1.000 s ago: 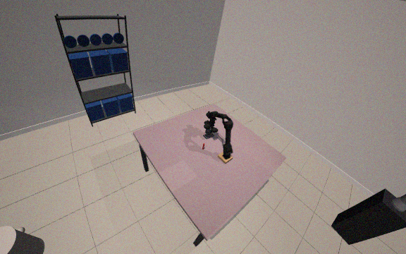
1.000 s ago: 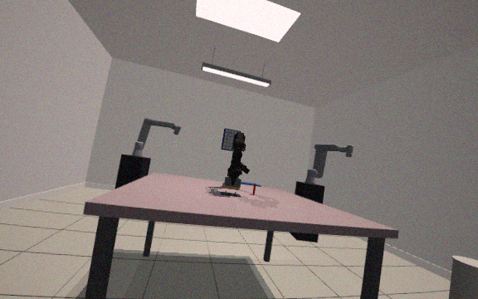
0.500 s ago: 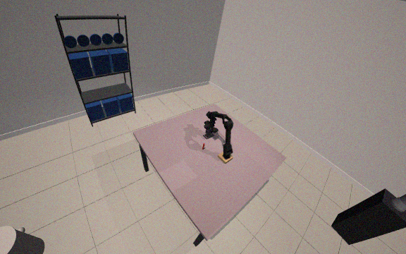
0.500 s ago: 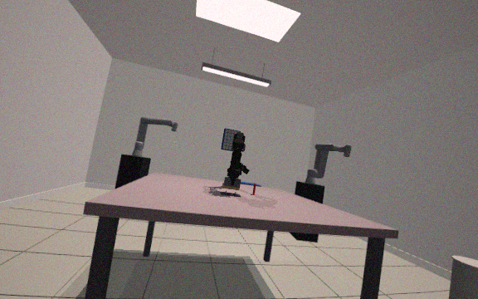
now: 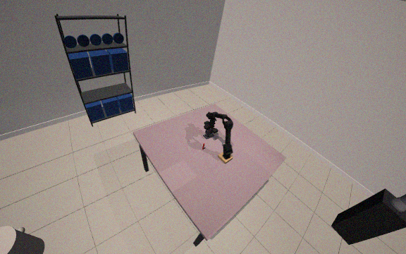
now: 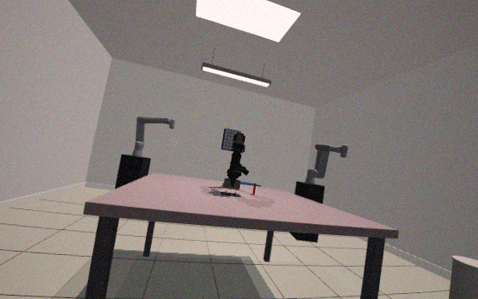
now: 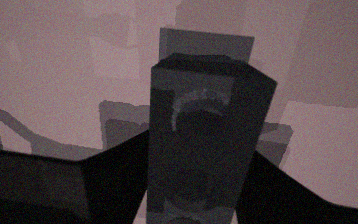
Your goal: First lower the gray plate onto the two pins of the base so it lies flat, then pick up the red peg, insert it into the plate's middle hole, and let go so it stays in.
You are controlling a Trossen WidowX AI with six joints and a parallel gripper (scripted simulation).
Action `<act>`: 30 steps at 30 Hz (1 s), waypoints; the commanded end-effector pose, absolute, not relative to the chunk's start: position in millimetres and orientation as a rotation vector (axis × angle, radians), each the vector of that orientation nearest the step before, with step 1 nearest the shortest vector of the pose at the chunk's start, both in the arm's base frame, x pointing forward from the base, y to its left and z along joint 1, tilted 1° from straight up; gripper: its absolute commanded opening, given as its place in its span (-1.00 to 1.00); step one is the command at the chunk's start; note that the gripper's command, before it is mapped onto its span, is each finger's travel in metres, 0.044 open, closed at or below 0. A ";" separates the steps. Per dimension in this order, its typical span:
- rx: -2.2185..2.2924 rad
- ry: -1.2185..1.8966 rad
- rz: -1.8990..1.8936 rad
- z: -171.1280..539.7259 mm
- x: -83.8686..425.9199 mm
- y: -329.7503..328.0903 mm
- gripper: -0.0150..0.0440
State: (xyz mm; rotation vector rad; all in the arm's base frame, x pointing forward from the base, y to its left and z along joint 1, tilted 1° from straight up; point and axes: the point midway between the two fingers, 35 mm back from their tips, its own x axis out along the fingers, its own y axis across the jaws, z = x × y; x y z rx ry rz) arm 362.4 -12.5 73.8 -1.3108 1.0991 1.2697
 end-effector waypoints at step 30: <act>-1.310 1.100 1.274 45.5 363.0 -11.9 -0.49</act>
